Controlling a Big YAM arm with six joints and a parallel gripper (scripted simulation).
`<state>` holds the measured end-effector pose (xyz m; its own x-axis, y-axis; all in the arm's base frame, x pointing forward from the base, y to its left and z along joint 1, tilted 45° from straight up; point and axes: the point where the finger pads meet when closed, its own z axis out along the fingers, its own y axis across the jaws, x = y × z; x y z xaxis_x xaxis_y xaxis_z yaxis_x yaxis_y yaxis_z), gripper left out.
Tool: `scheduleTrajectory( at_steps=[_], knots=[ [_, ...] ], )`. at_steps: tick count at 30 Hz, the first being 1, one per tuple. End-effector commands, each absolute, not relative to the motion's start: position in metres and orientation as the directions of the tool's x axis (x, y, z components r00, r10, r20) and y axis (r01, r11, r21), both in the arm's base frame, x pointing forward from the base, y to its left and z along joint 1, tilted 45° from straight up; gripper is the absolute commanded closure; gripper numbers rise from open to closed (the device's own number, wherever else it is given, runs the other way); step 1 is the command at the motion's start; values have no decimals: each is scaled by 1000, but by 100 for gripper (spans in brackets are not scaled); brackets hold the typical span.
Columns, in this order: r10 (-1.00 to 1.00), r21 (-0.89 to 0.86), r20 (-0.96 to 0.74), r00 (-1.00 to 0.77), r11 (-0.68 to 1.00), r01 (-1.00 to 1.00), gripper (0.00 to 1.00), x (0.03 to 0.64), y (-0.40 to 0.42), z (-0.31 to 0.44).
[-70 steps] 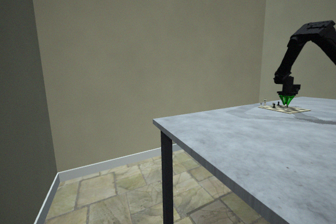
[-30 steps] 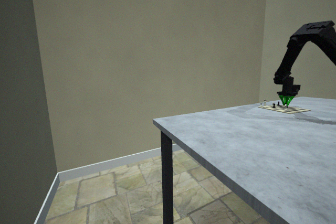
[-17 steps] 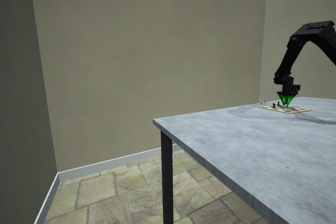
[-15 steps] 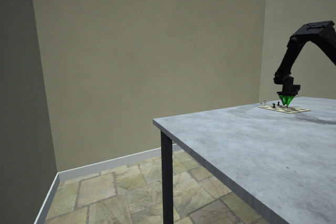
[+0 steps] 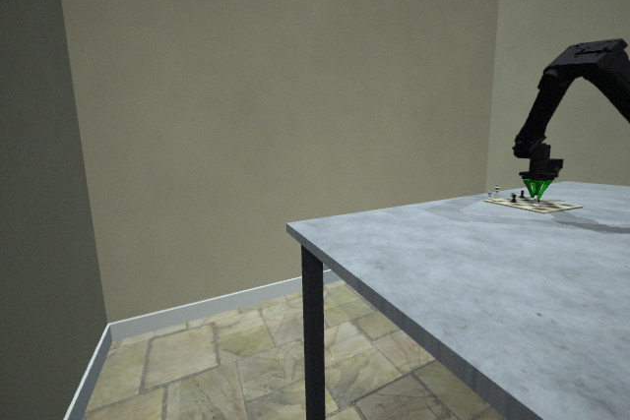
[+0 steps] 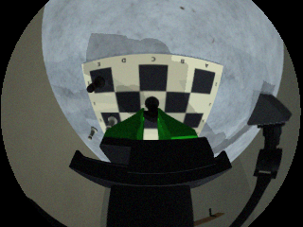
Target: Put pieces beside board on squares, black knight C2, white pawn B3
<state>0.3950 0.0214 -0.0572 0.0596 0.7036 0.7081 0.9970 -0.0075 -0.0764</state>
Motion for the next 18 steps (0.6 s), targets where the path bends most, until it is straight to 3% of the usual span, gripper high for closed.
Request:
scheduleTrajectory(
  at_steps=[1, 4, 5, 9, 10, 12, 13, 18],
  knots=[
    [706, -69, 706, 53, -6, 998, 100, 401, 23, -60],
    [706, -69, 706, 53, -6, 998, 100, 401, 23, -60],
    [706, -69, 706, 53, -6, 998, 93, 401, 23, -60],
    [706, -69, 706, 53, -6, 998, 93, 401, 23, -60],
    [706, -69, 706, 53, -6, 998, 85, 401, 23, -60],
    [706, -69, 706, 53, -6, 998, 85, 401, 23, -60],
    [706, -69, 706, 53, -6, 998, 78, 401, 23, -60],
    [706, -68, 706, 52, -6, 998, 70, 401, 23, -60]
  ],
)
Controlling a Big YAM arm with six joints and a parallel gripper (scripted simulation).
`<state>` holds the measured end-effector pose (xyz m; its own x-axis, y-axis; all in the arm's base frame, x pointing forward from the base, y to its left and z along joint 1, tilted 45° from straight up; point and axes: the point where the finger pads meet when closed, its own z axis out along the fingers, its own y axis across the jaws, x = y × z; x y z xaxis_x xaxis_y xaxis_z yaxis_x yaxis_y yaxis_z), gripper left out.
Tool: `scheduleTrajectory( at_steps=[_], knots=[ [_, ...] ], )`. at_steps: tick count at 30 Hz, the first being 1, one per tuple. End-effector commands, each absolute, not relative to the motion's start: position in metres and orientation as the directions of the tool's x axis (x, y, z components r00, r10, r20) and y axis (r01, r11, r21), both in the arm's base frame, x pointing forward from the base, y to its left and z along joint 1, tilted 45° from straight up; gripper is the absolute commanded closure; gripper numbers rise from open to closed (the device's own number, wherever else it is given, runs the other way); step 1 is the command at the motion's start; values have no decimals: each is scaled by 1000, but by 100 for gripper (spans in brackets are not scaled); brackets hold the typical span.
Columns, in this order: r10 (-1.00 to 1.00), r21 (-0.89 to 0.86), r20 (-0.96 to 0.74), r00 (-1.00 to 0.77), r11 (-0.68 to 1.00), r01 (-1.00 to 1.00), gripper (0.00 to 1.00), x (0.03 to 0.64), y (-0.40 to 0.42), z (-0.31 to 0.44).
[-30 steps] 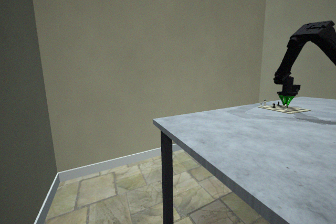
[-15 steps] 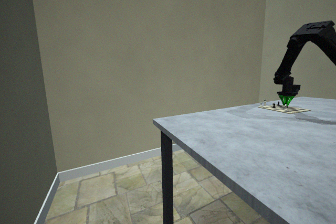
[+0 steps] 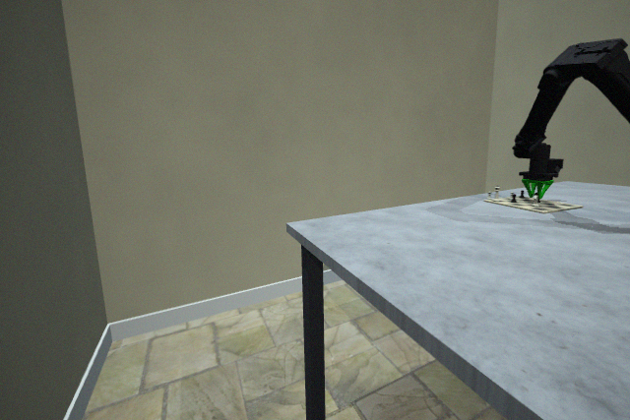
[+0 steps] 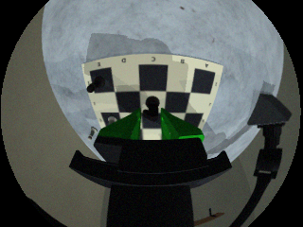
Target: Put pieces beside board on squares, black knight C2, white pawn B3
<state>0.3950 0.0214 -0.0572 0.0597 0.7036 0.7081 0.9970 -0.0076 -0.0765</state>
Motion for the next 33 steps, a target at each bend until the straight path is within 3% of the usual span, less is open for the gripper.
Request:
scheduleTrajectory(
  at_steps=[1, 13, 33],
  knots=[
    [706, -68, 706, 52, -6, 998, 63, 401, 23, -60],
    [706, -67, 706, 52, -7, 998, 63, 401, 22, -59],
    [720, -15, 693, 29, -26, 1000, 63, 418, -48, 9]
  ],
)
